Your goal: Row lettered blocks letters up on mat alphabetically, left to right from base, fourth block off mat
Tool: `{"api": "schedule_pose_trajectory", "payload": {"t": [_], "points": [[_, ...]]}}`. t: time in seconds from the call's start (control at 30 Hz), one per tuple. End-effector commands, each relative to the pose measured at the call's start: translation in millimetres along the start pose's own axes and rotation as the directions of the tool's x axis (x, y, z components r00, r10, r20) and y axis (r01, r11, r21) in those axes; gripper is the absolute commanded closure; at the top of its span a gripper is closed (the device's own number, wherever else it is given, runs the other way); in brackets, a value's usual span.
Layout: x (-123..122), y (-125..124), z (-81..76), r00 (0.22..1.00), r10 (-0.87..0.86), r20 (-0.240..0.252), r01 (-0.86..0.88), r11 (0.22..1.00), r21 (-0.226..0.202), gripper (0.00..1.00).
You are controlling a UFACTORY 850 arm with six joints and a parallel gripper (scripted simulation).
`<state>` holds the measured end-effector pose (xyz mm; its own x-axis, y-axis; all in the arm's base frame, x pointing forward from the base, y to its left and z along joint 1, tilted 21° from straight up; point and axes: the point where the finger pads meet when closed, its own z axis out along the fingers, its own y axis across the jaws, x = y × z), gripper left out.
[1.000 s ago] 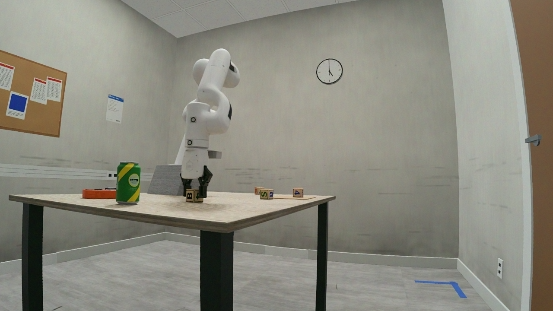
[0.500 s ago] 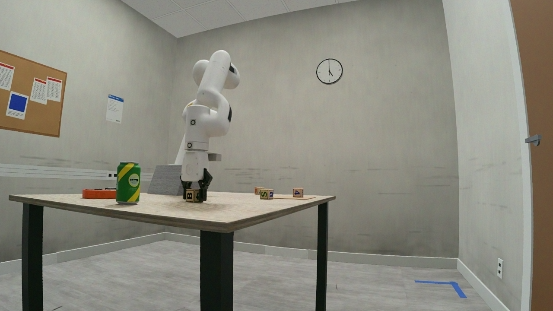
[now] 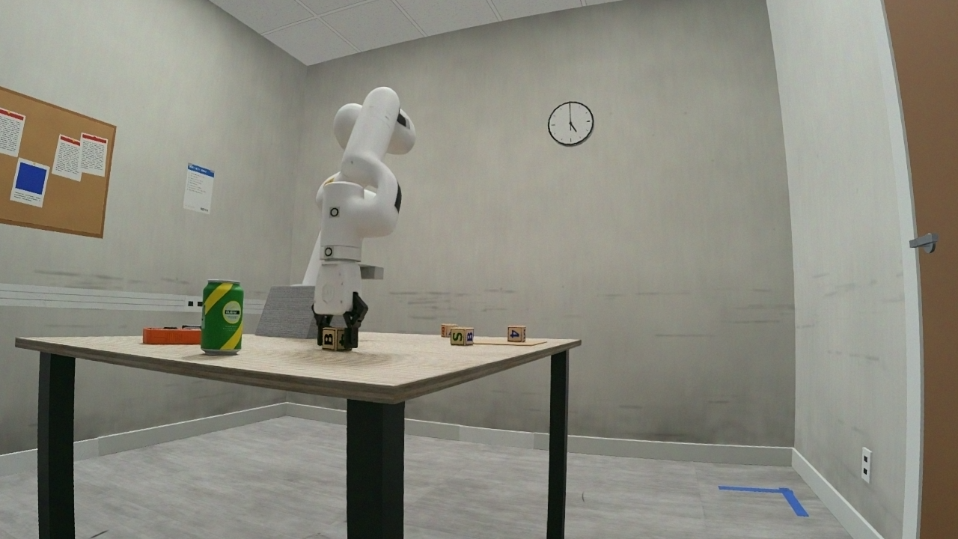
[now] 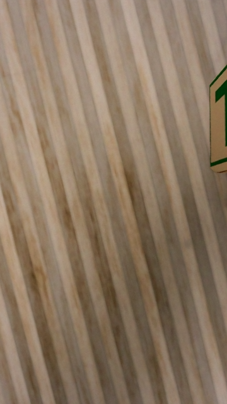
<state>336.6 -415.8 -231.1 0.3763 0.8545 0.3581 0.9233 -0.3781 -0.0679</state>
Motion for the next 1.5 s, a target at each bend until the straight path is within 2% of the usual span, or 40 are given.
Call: {"api": "schedule_pose_trajectory", "payload": {"t": [0.0,0.33,0.37,0.9,0.93,1.47], "points": [[-0.6,1.1,-1.2,1.000,0.000,0.001,0.000,1.000,-0.002,0.13],[-0.6,1.1,-1.2,1.000,0.000,0.001,0.000,1.000,-0.002,0.13],[-0.6,1.1,-1.2,1.000,0.000,0.001,0.000,1.000,-0.002,0.35],[-0.6,1.1,-1.2,1.000,0.000,0.001,0.000,1.000,-0.002,0.35],[-0.6,1.1,-1.2,1.000,0.000,0.001,0.000,1.000,-0.002,0.56],[-0.6,1.1,-1.2,1.000,0.000,0.001,0.000,1.000,-0.002,0.56]]}}
